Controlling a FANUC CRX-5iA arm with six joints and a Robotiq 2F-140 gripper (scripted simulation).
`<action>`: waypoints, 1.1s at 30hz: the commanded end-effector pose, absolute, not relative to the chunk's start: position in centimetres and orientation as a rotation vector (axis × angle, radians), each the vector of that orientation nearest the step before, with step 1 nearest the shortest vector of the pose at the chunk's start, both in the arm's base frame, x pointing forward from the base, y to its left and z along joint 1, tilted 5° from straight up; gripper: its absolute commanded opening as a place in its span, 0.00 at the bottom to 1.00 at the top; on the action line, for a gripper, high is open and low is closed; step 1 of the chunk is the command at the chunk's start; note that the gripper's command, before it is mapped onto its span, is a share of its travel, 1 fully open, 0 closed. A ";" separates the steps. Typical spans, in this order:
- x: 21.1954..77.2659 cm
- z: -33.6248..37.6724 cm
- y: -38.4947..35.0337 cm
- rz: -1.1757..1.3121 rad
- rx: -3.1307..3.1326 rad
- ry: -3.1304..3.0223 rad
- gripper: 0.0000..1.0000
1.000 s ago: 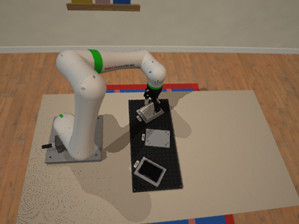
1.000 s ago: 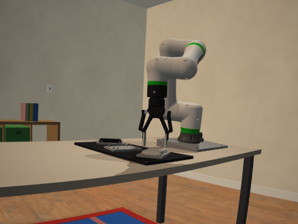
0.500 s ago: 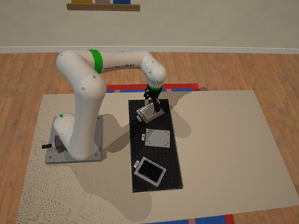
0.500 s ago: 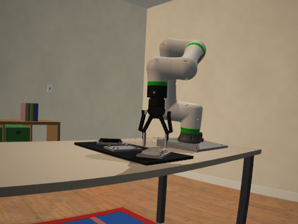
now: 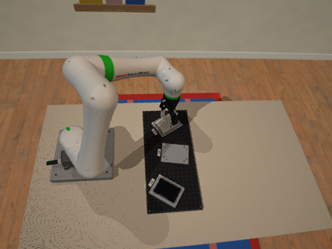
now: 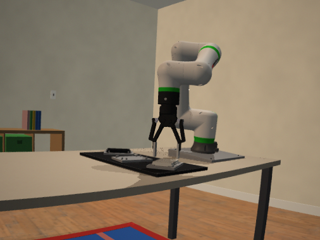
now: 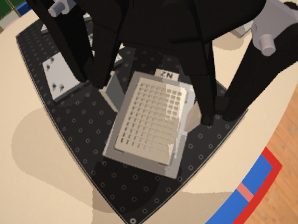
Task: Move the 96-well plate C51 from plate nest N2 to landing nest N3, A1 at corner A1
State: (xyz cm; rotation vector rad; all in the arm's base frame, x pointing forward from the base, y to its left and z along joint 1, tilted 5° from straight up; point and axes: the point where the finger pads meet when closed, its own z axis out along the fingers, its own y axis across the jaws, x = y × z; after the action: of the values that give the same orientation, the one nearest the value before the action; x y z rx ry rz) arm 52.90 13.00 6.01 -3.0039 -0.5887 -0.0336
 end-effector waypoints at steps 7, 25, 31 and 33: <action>52.9 6.0 13.0 -0.034 -3.004 -0.589 0.66; 52.9 6.0 13.0 -0.034 -3.004 -0.589 0.59; 52.9 6.0 13.0 -0.034 -3.004 -0.589 0.59; 52.9 6.0 13.0 -0.034 -3.004 -0.589 0.59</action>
State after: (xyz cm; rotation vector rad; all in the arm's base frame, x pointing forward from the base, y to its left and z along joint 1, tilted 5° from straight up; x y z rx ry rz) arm 52.90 13.00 6.01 -3.0039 -0.5887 -0.0336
